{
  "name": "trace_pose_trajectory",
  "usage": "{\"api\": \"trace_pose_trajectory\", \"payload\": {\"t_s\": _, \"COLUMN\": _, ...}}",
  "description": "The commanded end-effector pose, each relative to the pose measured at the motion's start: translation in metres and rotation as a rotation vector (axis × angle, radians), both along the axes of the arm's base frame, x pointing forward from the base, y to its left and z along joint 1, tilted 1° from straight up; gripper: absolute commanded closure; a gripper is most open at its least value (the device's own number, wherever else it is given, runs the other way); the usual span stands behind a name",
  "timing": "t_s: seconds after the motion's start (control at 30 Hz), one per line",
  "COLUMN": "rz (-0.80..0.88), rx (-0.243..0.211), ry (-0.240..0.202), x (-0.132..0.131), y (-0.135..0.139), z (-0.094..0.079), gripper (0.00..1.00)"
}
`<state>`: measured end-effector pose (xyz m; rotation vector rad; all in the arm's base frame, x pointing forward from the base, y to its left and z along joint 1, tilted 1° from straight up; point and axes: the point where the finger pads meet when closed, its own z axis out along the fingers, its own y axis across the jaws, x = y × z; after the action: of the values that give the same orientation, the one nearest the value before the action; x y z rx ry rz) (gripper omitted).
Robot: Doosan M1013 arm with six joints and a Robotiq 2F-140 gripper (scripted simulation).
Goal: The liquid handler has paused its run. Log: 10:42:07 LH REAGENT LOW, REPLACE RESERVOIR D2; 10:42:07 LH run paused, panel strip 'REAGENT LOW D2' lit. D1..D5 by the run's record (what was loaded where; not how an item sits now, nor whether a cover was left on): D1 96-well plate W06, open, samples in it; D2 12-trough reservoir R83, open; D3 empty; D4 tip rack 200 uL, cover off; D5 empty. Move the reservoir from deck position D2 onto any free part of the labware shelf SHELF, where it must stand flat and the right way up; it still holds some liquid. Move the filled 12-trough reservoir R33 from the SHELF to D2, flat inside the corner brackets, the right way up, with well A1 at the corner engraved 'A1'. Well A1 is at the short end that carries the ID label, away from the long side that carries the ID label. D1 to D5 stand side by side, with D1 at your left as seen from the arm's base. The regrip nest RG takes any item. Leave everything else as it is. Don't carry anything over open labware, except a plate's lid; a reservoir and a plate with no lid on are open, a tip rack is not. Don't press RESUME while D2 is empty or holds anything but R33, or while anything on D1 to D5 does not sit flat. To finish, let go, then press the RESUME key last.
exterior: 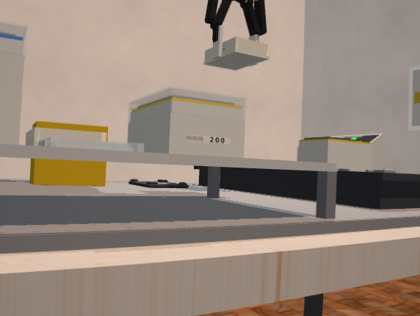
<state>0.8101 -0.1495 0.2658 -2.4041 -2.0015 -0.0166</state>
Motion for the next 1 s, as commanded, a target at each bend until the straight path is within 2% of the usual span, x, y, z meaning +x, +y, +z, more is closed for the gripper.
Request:
{"api": "trace_pose_trajectory", "payload": {"t_s": 0.0, "rz": 0.0, "rx": 0.0, "ry": 0.0, "x": -0.001, "y": -0.007, "z": 0.0, "gripper": 1.0}}
{"api": "trace_pose_trajectory", "payload": {"t_s": 0.33, "rz": 0.0, "rx": 0.0, "ry": 0.0, "x": -0.004, "y": -0.021, "z": 0.0, "gripper": 1.0}}
{"api": "trace_pose_trajectory", "payload": {"t_s": 0.97, "rz": 0.0, "rx": 0.0, "ry": 0.0, "x": -0.043, "y": -0.014, "z": 0.0, "gripper": 1.0}}
